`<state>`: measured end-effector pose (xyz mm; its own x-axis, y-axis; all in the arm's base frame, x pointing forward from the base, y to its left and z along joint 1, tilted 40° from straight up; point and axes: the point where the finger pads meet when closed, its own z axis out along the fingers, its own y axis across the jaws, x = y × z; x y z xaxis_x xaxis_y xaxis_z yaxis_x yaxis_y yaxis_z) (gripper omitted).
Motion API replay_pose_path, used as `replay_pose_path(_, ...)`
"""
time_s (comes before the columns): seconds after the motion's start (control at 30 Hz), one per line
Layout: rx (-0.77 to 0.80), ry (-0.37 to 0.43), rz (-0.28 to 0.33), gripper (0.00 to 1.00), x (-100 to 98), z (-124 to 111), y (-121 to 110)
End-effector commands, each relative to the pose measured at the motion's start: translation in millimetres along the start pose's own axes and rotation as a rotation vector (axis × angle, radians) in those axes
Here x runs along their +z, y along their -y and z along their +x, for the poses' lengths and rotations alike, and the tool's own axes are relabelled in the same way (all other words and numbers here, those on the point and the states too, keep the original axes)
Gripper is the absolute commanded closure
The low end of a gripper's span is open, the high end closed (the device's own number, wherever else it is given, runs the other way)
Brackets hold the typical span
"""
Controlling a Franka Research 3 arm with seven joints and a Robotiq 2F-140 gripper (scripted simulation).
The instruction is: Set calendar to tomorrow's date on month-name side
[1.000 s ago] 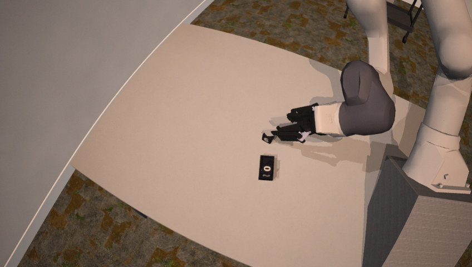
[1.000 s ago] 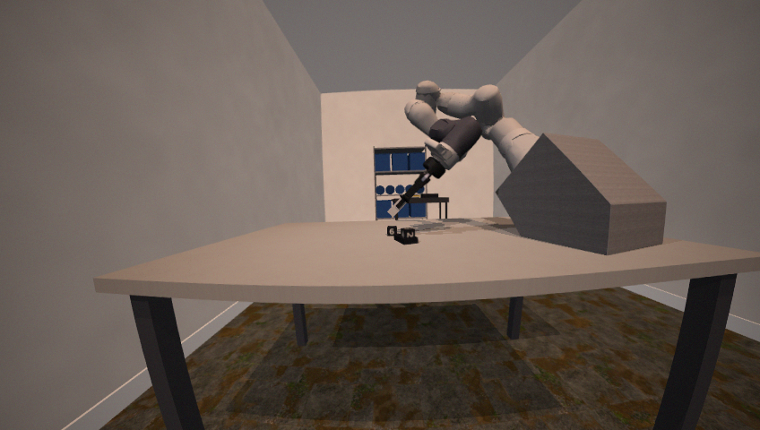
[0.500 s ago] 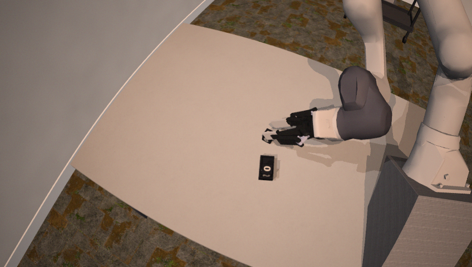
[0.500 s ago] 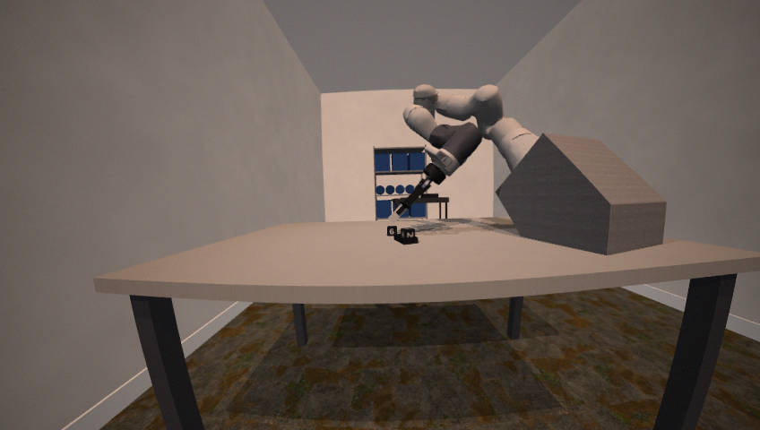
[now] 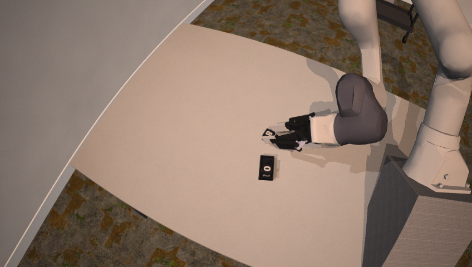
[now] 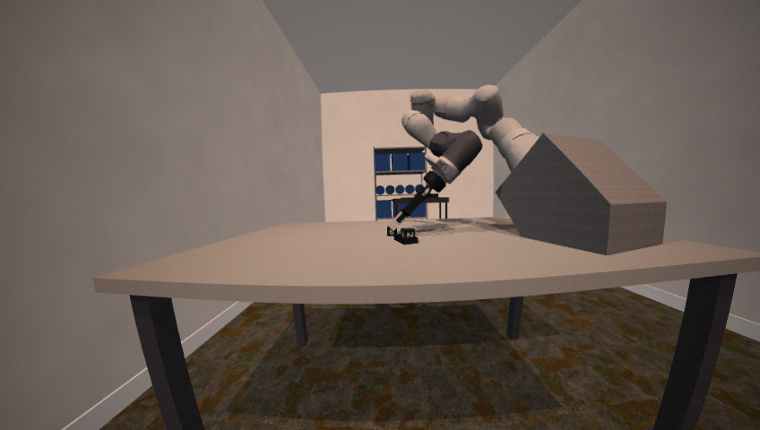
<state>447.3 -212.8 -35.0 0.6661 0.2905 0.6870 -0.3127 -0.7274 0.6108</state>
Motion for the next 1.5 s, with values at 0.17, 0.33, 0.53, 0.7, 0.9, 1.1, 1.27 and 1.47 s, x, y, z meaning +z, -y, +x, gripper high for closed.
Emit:
replay_pose_path(0.17,0.008,-0.01,-0.002,0.71,8.4,-4.2,-1.0)
replay_pose_path(0.33,0.008,-0.01,-0.002,0.71,12.0,-7.7,-1.0)
replay_pose_path(0.53,0.008,-0.01,-0.002,0.71,14.0,-9.8,-1.0)
replay_pose_path(0.7,0.008,-0.01,-0.002,0.71,14.3,-10.1,-1.0)
replay_pose_path(0.9,0.008,-0.01,-0.002,0.71,14.4,-10.1,-1.0)
replay_pose_path(1.1,0.008,-0.01,-0.002,0.71,14.4,-10.1,-1.0)
replay_pose_path(1.27,0.008,-0.01,-0.002,0.71,14.4,-10.1,-1.0)
replay_pose_path(1.47,0.008,-0.01,-0.002,0.71,14.4,-10.1,-1.0)
